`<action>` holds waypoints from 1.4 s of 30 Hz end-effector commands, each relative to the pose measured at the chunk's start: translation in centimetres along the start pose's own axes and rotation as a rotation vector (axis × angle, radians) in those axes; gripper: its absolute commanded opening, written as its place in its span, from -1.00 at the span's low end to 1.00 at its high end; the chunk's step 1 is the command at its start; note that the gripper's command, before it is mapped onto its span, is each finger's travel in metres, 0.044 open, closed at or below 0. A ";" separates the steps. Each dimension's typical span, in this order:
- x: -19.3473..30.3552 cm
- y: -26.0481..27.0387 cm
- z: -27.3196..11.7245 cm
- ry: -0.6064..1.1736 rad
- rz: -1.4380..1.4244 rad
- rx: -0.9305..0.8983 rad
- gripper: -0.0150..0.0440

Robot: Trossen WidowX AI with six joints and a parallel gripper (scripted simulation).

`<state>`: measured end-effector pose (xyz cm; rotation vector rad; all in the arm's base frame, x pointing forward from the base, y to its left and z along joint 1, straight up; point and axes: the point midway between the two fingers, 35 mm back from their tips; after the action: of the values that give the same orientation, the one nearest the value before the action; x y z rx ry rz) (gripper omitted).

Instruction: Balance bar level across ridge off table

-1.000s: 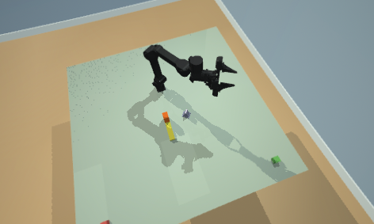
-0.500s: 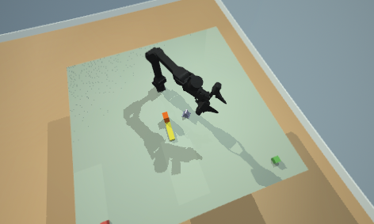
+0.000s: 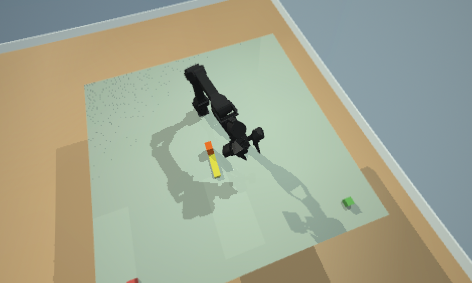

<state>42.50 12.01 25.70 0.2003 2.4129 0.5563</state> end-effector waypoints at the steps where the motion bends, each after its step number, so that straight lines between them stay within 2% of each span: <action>1: 0.4 -2.8 -0.2 0.057 -0.025 0.090 0.58; 15: 4.4 -12.9 -3.2 0.402 -0.110 0.367 0.58; 22: 6.8 -16.5 -6.0 0.609 -0.142 0.437 0.58; 26: 7.0 -16.9 -6.4 0.630 -0.145 0.442 0.58; 30: 7.4 -17.3 -5.5 0.630 -0.145 0.442 0.58; 42: 11.5 -20.9 0.4 0.629 -0.145 0.442 0.58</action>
<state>33.99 -3.39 11.68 0.0362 3.1023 0.0010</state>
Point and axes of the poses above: the point midway between the two fingers, 35 mm back from their tips, its own z axis out along the fingers, its own y axis across the jaws, x = y × z, and after that the axes turned 1 degree about -z, right-handed
